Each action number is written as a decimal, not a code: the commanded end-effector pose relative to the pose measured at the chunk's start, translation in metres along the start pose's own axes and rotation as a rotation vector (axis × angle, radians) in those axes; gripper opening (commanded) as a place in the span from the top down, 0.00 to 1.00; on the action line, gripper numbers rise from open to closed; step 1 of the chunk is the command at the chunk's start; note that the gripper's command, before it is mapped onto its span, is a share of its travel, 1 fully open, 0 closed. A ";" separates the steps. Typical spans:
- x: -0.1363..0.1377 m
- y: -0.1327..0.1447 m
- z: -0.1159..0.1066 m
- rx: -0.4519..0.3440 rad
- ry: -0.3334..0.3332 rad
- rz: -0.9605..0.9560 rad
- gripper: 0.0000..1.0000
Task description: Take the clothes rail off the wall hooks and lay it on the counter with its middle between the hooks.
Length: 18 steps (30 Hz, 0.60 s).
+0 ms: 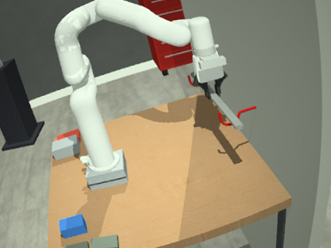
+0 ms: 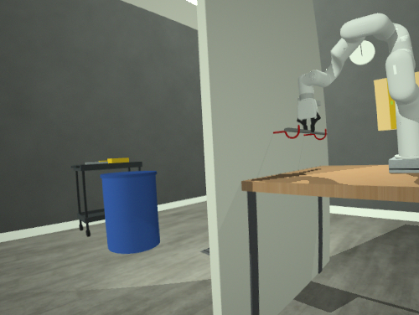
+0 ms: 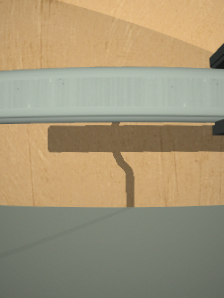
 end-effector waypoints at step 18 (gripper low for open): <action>-0.001 0.000 -0.015 0.002 -0.005 0.000 1.00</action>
Point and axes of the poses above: the point where the finger pads meet when closed, its own z axis out along the fingers, its own x axis across the jaws, y = z × x, the point moved 6 cm from there along -z, back along the fingers, and after that the axes turned 13 degrees about -z, right-handed, at the moved point
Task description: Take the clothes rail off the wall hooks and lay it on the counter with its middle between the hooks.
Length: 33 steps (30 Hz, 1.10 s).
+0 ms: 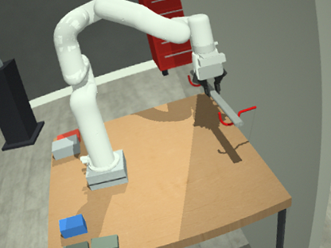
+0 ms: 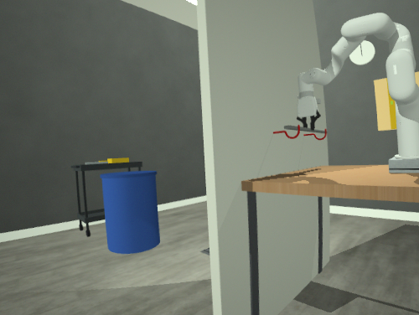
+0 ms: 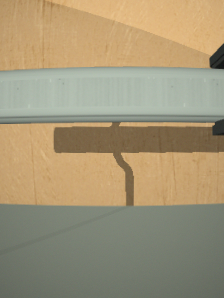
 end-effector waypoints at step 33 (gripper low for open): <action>-0.001 0.000 -0.024 0.002 -0.005 0.000 1.00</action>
Point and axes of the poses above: the point where the finger pads meet when closed, its own z axis out along the fingers, its own x axis across the jaws, y = z × x, the point moved 6 cm from there along -z, back along the fingers, and after that the axes turned 13 degrees about -z, right-handed, at the moved point
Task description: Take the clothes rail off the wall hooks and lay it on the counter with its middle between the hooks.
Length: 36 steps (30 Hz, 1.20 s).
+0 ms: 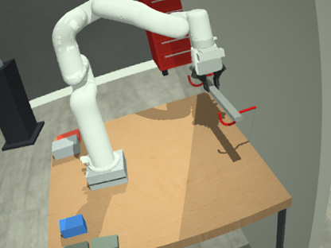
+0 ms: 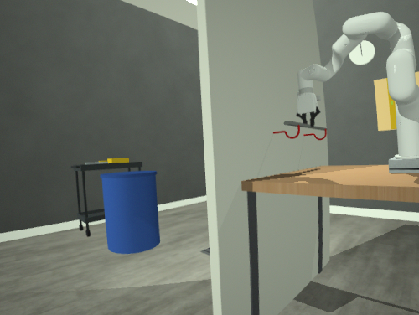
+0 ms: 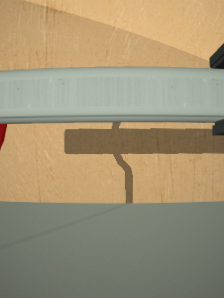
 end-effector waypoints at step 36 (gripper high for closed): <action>-0.001 0.000 -0.026 0.002 -0.005 0.000 1.00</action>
Point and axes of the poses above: the point where the finger pads meet when closed, its own z axis out along the fingers, its own x axis across the jaws, y = z × x, the point moved 6 cm from there along -z, back along the fingers, and after that the axes turned 13 degrees about -z, right-handed, at the moved point
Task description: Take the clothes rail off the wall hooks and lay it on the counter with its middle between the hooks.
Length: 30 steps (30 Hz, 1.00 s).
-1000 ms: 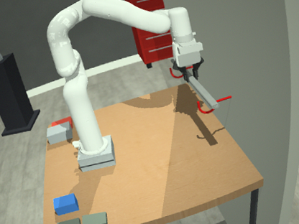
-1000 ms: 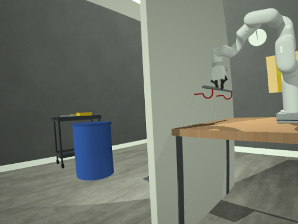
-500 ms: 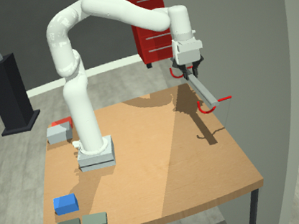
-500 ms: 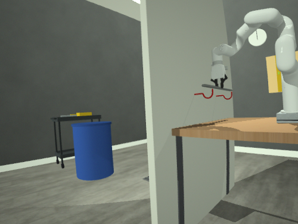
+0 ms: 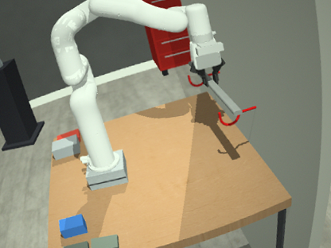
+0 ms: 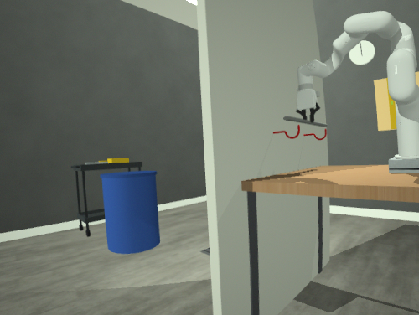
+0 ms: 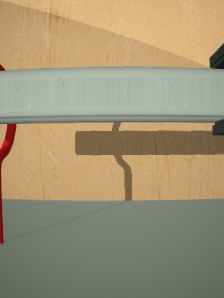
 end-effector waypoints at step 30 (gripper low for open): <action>0.039 0.016 -0.007 0.002 -0.004 0.000 1.00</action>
Point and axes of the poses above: the point where the finger pads meet when closed, its own z axis out along the fingers, its own x axis across the jaws, y = z × x, the point moved 6 cm from there along -z, back along the fingers, and after that the axes turned 13 degrees about -z, right-handed, at the moved point
